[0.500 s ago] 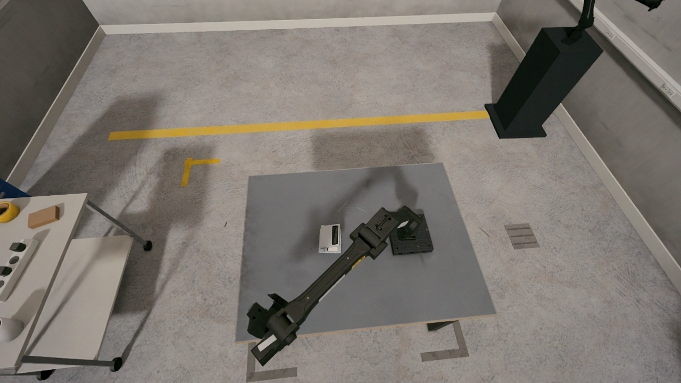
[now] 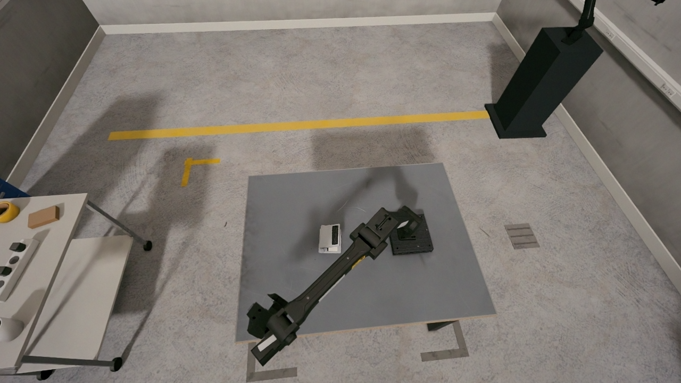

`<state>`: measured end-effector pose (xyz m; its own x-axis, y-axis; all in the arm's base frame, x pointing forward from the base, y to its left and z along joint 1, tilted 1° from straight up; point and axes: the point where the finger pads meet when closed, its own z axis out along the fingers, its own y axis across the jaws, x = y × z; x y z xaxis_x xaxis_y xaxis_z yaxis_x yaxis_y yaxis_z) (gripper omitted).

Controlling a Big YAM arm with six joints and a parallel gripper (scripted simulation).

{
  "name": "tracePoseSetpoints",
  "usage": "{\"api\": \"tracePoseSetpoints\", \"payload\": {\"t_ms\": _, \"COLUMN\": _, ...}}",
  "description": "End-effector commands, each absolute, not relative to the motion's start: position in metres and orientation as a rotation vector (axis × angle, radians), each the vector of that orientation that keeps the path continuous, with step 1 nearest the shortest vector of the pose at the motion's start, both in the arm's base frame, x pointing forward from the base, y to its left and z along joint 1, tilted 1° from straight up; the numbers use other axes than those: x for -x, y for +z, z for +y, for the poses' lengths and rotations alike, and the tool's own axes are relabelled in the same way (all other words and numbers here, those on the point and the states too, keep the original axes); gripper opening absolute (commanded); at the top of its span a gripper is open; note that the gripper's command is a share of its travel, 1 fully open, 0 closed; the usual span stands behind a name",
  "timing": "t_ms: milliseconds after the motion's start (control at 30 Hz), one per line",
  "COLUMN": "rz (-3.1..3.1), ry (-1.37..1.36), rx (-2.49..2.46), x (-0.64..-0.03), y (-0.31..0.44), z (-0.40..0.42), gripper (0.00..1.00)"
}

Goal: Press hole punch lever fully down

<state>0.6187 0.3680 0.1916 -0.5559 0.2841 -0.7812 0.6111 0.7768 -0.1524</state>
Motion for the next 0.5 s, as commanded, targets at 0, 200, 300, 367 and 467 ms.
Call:
{"api": "tracePoseSetpoints", "payload": {"t_ms": 0, "rz": 2.169, "ry": -0.513, "rx": -0.67, "x": -0.619, "y": 0.2, "z": 0.368, "gripper": 1.0}}
{"api": "tracePoseSetpoints", "payload": {"t_ms": 200, "rz": 2.177, "ry": -0.496, "rx": -0.678, "x": -0.622, "y": 0.213, "z": 0.36, "gripper": 1.0}}
{"api": "tracePoseSetpoints", "payload": {"t_ms": 300, "rz": 2.224, "ry": -0.513, "rx": -0.666, "x": -0.62, "y": 0.214, "z": 0.339, "gripper": 1.0}}
{"api": "tracePoseSetpoints", "payload": {"t_ms": 367, "rz": 2.276, "ry": -0.528, "rx": -0.652, "x": -0.617, "y": 0.214, "z": 0.318, "gripper": 1.0}}
{"api": "tracePoseSetpoints", "payload": {"t_ms": 467, "rz": 2.337, "ry": -0.542, "rx": -0.633, "x": -0.612, "y": 0.213, "z": 0.294, "gripper": 1.0}}
